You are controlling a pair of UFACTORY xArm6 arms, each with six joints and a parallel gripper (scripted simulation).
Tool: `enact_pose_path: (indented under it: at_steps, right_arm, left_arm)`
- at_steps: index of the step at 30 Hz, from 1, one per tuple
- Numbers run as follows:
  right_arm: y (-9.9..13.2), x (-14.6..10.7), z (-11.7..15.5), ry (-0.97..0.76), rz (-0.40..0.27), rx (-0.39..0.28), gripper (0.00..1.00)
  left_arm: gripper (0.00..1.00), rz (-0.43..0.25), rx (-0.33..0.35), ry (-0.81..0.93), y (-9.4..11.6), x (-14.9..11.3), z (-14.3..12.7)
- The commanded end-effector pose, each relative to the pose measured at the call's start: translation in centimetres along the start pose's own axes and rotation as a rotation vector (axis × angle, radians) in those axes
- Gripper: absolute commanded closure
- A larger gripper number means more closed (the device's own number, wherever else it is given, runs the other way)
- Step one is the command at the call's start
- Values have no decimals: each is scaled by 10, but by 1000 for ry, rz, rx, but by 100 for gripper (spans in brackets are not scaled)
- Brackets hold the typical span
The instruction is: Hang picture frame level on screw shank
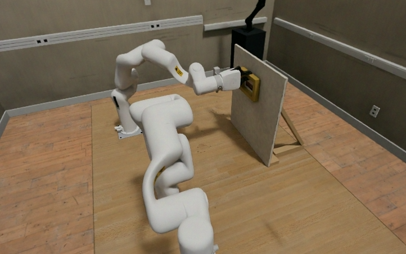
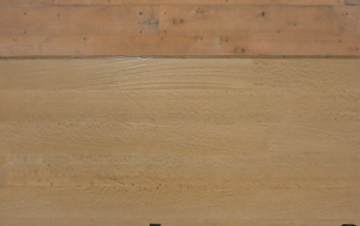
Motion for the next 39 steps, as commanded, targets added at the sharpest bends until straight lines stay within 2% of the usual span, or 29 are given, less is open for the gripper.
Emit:
enact_pose_path:
  at_steps: [1,36,37,39]
  right_arm:
    - [1,1,0,0,4,1,0]
    - [1,1,0,0,4,1,0]
    - [1,1,0,0,4,1,0]
    - [1,1,0,0,4,1,0]
  left_arm:
    - [100,2,-5,4,0,1,3]
    - [100,2,-5,4,0,0,0]
    - [49,2,-5,4,0,0,0]
    - [49,2,-5,4,0,0,0]
Point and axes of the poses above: on each arm, the point where the finger pads meet when closed, its own y axis back along the fingers, its own z axis across the jaws, x = y × z, the point moved 3 cm from there along y, back along the fingers, and after that the axes turned 13 degrees about -y, right-handed, at the moved point
